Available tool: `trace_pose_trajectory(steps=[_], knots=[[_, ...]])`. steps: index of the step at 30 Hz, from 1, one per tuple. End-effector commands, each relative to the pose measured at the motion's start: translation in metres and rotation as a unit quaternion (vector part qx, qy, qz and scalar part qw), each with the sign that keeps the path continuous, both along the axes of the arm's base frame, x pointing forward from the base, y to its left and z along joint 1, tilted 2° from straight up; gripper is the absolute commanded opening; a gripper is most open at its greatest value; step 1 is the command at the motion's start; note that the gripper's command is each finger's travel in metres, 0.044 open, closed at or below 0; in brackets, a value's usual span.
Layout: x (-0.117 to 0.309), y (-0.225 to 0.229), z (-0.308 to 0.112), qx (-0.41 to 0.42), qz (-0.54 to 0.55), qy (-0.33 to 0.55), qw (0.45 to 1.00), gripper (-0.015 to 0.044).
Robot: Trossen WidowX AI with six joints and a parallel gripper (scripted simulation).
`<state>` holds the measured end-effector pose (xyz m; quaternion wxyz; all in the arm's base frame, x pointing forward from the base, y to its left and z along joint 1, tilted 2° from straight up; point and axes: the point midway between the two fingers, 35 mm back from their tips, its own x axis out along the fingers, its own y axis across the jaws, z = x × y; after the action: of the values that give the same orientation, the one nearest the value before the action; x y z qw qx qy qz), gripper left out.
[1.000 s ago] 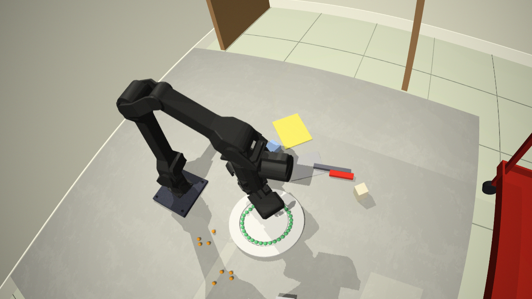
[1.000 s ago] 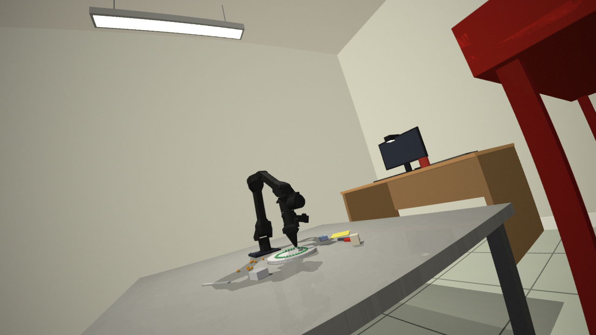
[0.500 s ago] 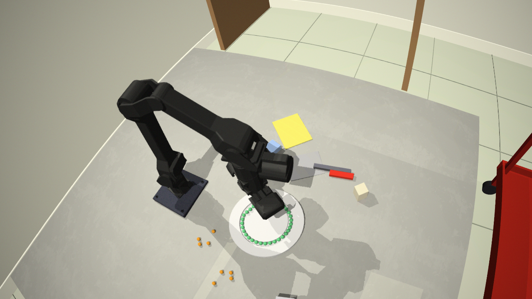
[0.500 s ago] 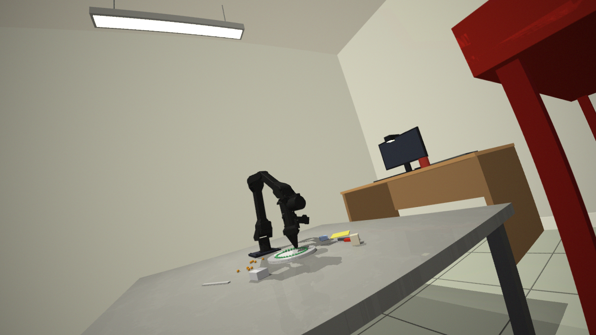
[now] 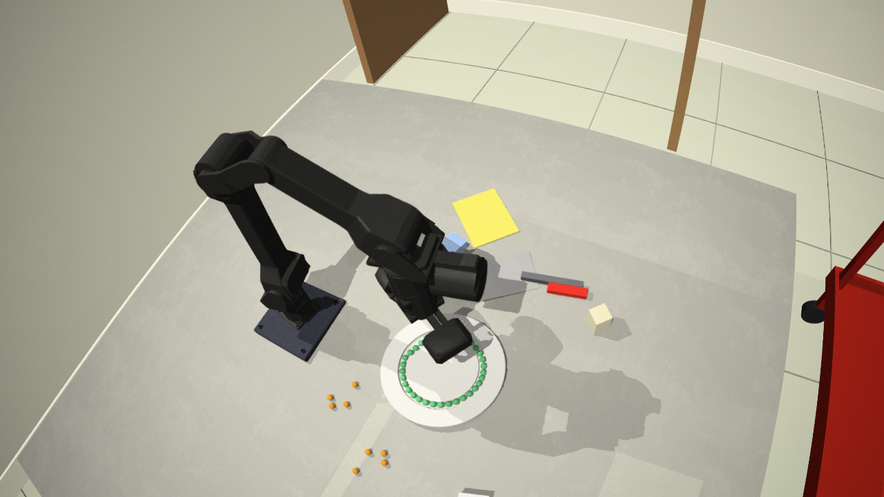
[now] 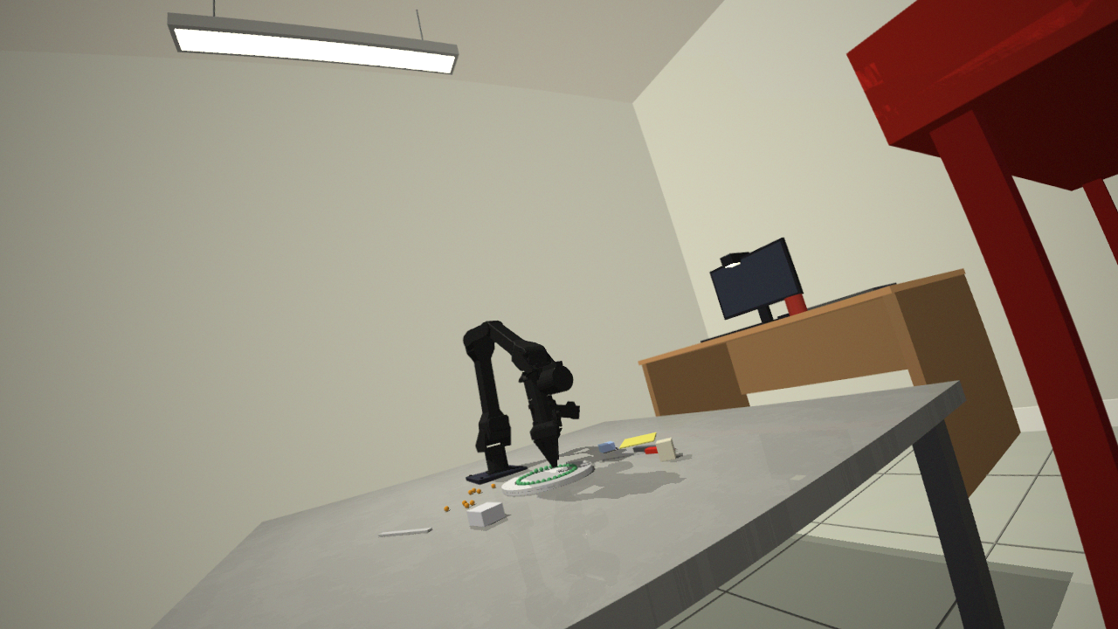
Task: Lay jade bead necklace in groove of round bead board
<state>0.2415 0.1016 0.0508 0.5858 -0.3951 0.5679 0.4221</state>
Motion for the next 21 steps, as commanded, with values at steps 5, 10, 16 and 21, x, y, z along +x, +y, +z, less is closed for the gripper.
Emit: trace_pose_trajectory(steps=[5,10,16,21], knots=[[0.000,0.000,0.003,-0.001,-0.003,0.000,1.000,0.0440],[0.000,0.000,0.003,-0.001,-0.003,0.000,1.000,0.0440],[0.000,-0.002,0.008,-0.001,0.018,-0.001,1.000,0.0387],[0.000,-0.014,0.032,-0.002,0.123,-0.006,0.992,0.0256]])
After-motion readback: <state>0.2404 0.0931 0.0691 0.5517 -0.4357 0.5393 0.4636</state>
